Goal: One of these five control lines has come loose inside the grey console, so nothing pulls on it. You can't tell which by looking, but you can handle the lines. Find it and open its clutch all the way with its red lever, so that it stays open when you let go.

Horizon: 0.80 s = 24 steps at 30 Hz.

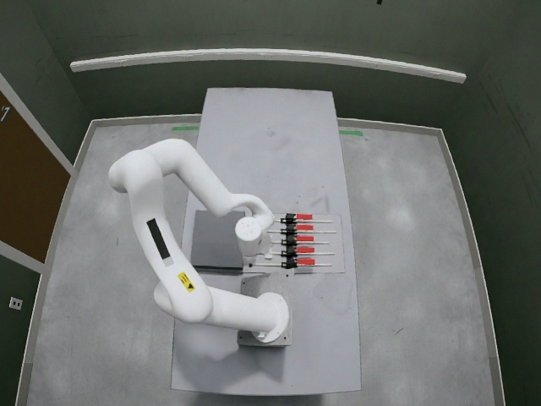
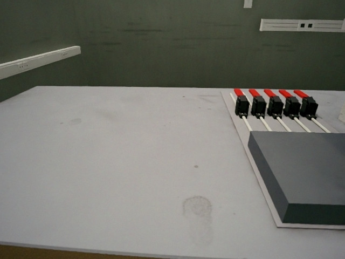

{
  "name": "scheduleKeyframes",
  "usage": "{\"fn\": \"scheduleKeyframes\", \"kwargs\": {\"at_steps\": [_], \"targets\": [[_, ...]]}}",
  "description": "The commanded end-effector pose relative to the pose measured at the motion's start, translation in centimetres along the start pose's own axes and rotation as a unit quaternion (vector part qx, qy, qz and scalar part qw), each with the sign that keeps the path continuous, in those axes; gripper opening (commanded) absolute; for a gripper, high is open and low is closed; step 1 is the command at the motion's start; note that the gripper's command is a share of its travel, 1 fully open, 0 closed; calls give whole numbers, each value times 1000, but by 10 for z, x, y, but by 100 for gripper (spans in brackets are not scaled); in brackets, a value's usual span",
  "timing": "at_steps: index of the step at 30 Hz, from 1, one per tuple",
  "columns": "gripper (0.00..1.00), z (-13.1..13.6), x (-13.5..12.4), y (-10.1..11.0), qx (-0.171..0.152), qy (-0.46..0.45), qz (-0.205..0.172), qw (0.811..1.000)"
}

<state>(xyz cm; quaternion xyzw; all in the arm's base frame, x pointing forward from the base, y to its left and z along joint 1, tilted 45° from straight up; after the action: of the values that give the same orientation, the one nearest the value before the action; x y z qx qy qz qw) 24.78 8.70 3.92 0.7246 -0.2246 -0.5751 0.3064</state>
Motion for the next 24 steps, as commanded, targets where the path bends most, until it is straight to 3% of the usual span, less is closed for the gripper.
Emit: {"fn": "scheduleKeyframes", "kwargs": {"at_steps": [1, 5, 8, 12, 24], "targets": [[0, 0, 0, 0, 0, 0, 0, 1000], [0, -4, 6, -2, 0, 0, 0, 1000], [0, -26, 45, -21, 0, 0, 0, 1000], [0, -38, 69, -34, 0, 0, 0, 1000], [0, -40, 75, -43, 0, 0, 0, 1000]]}}
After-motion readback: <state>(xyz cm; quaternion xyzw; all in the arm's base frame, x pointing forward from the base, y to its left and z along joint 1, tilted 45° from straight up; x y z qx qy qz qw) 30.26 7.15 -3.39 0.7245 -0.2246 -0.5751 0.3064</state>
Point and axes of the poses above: the point where the finger pads meet when closed, its own y axis back along the fingers, its own z axis across the jaws, x = y × z, the point moved 5 cm from there along y, back along the fingers, and after that the axes turned 10 degrees about y, right-handed, at the moved point
